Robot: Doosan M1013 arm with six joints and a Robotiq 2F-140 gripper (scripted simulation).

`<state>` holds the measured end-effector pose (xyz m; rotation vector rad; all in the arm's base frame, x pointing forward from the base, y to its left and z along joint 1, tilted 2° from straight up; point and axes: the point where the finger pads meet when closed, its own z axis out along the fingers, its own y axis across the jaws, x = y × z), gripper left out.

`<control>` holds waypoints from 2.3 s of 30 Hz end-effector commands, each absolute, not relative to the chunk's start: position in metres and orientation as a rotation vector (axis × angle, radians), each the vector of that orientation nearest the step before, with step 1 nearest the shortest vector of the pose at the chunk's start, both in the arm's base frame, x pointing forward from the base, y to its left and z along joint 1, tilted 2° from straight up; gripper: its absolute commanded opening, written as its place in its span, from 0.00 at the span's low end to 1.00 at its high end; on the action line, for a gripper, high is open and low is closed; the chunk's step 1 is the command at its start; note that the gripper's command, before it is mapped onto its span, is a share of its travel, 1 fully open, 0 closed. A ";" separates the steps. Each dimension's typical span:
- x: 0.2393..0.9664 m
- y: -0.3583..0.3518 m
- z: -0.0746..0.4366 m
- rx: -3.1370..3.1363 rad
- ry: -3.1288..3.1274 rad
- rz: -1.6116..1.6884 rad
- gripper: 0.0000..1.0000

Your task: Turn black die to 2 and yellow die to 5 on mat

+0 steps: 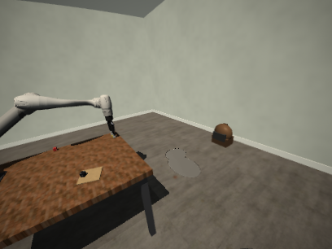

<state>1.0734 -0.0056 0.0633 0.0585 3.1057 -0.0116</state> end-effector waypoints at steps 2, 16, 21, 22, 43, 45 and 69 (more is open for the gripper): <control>1.073 -0.006 0.063 0.058 3.105 -0.011 0.35; 1.073 -0.006 0.063 0.058 3.105 -0.011 0.35; 1.073 -0.006 0.063 0.058 3.105 -0.011 0.35; 1.073 -0.006 0.063 0.058 3.105 -0.011 0.35; 1.073 -0.006 0.063 0.058 3.105 -0.011 0.24; 1.073 -0.006 0.063 0.058 3.105 -0.011 0.24; 1.073 -0.006 0.064 0.058 3.105 -0.011 0.24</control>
